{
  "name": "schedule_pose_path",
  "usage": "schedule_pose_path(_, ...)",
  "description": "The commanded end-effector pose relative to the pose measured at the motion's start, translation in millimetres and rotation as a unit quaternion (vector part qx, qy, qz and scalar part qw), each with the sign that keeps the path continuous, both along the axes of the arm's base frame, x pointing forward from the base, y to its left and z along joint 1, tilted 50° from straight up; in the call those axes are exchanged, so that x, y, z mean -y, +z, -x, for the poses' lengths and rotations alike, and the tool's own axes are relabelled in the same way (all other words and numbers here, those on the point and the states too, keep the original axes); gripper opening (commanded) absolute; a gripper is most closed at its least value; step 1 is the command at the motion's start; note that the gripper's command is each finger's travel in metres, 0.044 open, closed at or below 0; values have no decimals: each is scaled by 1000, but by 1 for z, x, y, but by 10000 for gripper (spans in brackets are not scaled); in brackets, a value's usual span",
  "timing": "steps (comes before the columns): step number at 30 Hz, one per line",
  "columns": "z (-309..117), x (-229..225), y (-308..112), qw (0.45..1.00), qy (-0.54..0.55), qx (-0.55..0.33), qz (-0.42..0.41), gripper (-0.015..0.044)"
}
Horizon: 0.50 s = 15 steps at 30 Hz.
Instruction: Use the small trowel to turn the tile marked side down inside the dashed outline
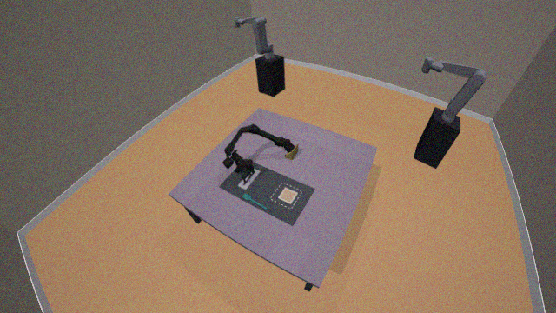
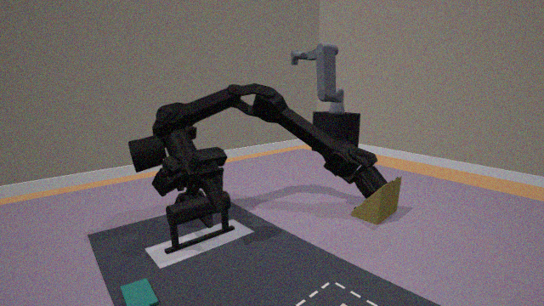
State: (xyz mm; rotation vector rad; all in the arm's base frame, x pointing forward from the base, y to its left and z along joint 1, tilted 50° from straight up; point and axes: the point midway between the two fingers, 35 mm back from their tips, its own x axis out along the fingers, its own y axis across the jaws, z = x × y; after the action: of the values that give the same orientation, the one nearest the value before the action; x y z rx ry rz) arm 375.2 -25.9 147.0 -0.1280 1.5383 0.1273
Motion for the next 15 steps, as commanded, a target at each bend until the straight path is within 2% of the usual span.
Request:
schedule_pose_path(1, -1, -1, 0, 1000, 2, 1, -2, 300)
schedule_pose_path(15, 0, 0, 37, 1000, 1, 12, 0, 300)
